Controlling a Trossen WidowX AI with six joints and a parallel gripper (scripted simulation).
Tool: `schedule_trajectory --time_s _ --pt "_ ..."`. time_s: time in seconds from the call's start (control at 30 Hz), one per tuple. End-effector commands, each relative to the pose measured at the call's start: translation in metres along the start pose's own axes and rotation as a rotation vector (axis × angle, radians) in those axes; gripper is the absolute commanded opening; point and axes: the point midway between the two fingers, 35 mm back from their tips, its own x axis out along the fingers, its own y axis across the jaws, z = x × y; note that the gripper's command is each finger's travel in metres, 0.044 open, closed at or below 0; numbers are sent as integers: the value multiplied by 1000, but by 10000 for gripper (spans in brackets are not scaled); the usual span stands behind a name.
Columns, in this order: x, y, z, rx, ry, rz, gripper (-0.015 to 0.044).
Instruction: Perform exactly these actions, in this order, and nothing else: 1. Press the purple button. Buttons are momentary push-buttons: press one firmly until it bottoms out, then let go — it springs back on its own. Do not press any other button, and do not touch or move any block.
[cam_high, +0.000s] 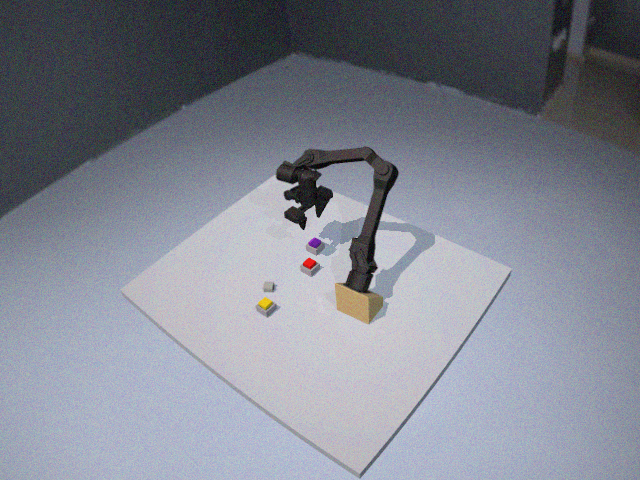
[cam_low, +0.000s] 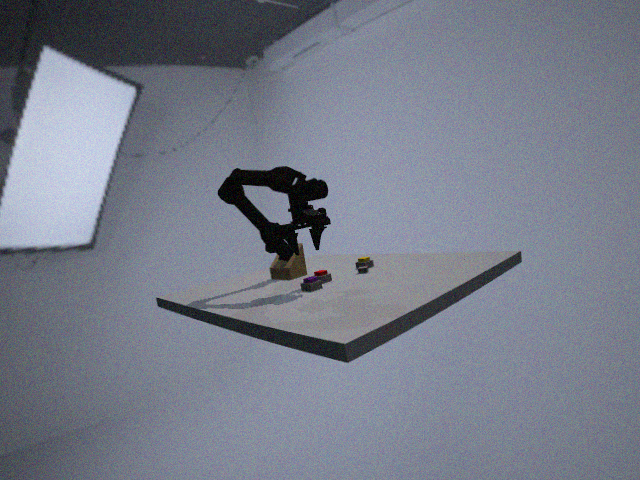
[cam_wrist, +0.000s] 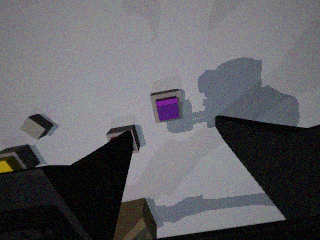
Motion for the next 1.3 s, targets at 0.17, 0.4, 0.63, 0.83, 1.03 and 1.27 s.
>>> schedule_trajectory --time_s 0.17,0.4,0.63,0.83,1.03,1.27 --pt "54 -3 -7 -11 24 -12 138" --pt "54 -3 -7 -11 24 -12 20" --pt "54 -3 -7 -11 24 -12 20" --pt "58 -3 -7 -11 24 -12 20" --pt "68 -3 -7 -11 24 -12 20" --pt "79 -3 -8 -11 24 -13 20"
